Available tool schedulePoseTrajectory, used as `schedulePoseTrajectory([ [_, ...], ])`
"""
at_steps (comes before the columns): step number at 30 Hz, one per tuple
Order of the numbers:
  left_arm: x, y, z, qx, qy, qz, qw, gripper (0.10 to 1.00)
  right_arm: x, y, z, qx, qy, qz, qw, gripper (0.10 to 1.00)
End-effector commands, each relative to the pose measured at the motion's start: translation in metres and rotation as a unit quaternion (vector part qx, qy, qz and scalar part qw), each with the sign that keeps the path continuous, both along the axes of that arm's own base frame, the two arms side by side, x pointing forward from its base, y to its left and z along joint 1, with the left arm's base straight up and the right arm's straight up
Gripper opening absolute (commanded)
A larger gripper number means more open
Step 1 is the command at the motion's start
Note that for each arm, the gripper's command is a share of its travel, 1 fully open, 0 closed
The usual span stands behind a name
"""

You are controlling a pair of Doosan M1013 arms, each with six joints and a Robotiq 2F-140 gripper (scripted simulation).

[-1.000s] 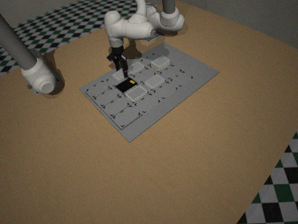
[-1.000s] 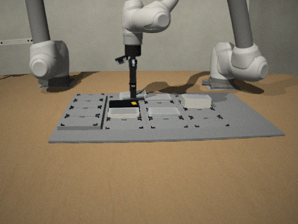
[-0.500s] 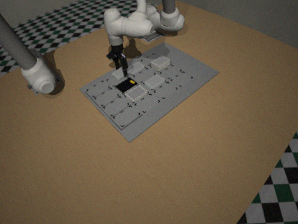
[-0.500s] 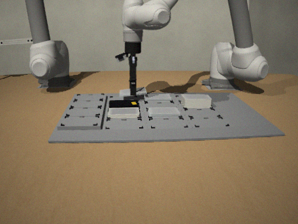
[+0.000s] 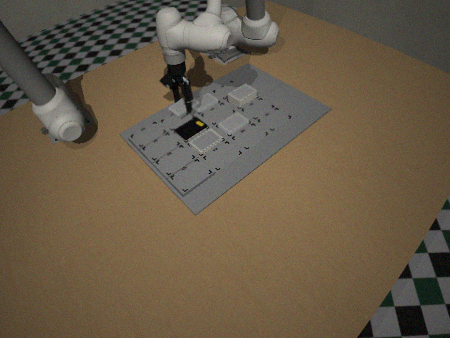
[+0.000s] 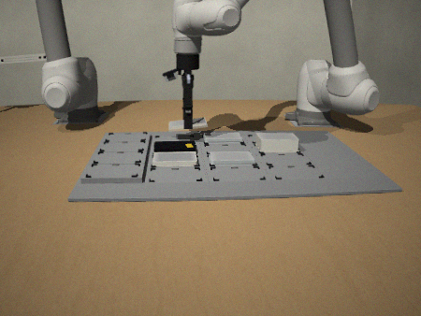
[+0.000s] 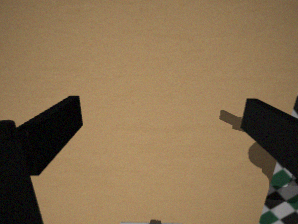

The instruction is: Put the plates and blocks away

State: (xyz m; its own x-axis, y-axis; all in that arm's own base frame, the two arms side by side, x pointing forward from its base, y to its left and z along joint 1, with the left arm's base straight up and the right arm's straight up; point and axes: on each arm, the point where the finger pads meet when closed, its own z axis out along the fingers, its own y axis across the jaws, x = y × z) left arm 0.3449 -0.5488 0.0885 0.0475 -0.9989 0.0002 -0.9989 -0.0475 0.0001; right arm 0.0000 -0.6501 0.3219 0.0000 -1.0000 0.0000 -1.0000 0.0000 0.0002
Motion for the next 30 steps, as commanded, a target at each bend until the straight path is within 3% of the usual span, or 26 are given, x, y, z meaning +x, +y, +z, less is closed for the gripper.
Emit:
schedulePoseTrajectory([
  [1, 0.0, 0.0, 0.003, 0.0, -0.001, 0.0, 1.0, 0.099, 0.0, 0.0, 0.001, -0.001, 0.0, 0.0, 1.0, 1.0],
  [14, 0.0, 0.0, 0.02, 0.0, -0.001, 0.0, 1.0, 0.099, 0.0, 0.0, 0.001, -0.001, 0.0, 0.0, 1.0, 1.0],
  [30, 0.001, -0.027, 0.02, 0.0, -0.001, -0.005, 1.0, 0.099, 0.0, 0.0, 0.001, -0.001, 0.0, 0.0, 1.0, 1.0],
])
